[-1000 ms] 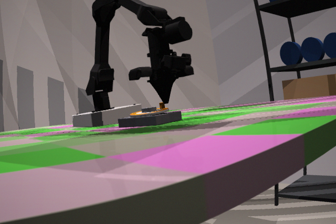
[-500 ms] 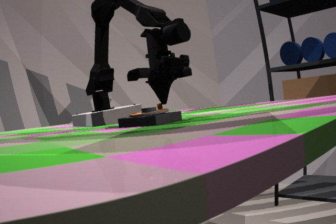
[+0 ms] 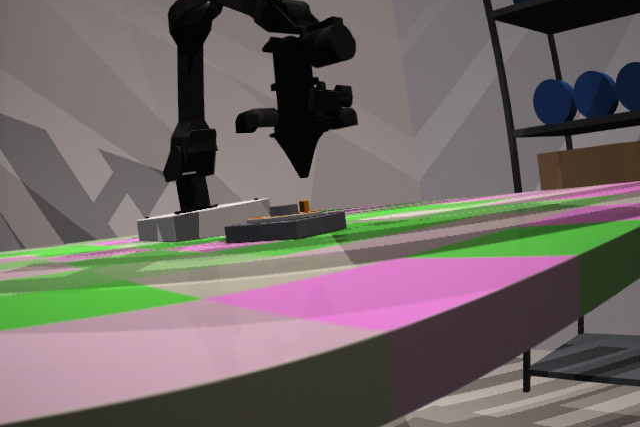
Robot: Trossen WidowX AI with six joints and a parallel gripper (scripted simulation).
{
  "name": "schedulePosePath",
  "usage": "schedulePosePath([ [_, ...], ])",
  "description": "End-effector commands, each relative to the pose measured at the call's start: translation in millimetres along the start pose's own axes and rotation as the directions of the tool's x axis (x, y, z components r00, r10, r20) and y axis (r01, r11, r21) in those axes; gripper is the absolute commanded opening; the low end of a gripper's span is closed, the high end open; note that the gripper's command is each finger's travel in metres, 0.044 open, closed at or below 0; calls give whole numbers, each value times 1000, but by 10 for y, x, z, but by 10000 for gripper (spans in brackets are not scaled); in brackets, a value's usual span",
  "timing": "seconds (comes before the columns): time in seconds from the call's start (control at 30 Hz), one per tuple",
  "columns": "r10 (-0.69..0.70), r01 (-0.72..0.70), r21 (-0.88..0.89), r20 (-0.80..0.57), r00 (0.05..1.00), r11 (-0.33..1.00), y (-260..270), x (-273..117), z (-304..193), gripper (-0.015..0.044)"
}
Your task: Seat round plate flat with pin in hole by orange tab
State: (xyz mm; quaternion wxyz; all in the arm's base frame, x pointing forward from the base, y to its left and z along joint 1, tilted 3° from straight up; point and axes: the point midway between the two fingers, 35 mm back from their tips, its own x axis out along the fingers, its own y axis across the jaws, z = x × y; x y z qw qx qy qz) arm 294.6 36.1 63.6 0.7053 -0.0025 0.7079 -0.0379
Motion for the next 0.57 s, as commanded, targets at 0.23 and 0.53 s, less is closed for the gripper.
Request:
schedulePosePath([
  [0.23,1,-1,0,6,1000,1000,-3,-47,0,0],
  [0.53,1,-1,0,6,1000,1000,-3,-47,0,0],
])
